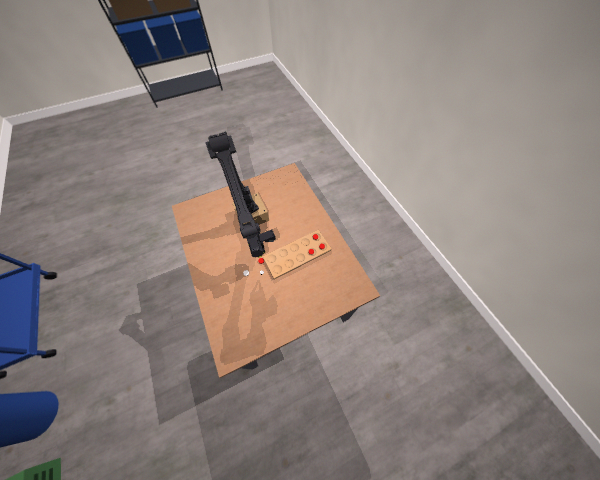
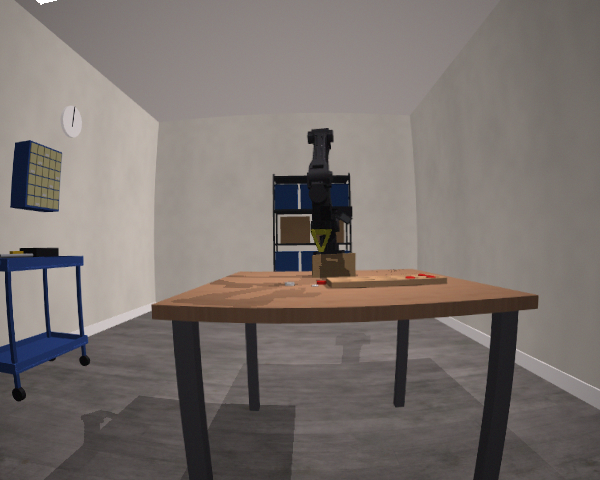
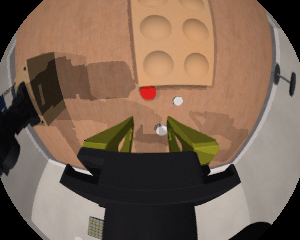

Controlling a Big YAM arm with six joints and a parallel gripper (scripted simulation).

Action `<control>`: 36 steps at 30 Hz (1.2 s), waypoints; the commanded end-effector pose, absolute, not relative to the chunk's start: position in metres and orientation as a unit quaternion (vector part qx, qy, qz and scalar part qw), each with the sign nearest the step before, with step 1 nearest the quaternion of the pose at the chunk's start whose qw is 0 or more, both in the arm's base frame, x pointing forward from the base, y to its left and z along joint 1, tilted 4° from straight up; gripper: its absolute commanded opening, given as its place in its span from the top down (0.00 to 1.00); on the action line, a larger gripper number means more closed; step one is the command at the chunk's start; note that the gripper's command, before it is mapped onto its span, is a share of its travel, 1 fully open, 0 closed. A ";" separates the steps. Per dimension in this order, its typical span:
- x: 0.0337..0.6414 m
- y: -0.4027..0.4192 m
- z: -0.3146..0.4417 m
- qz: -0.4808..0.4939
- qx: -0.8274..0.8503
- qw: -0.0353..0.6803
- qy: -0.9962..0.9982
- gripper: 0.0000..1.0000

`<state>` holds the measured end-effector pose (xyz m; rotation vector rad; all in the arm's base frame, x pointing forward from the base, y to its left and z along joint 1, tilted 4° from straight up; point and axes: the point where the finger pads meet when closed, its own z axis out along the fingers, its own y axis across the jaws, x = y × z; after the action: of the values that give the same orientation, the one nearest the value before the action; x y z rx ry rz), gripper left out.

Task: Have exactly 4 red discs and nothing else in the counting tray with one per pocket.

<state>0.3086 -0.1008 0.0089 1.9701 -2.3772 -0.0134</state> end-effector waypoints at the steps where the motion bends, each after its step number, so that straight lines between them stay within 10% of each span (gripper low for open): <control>1: 0.308 -0.100 0.007 -0.013 0.647 0.034 -0.762 0.56; 36: 0.308 -0.104 -0.015 -0.007 0.644 0.030 -0.765 0.56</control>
<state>0.3072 -0.1003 -0.0063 1.9814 -2.3643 -0.0202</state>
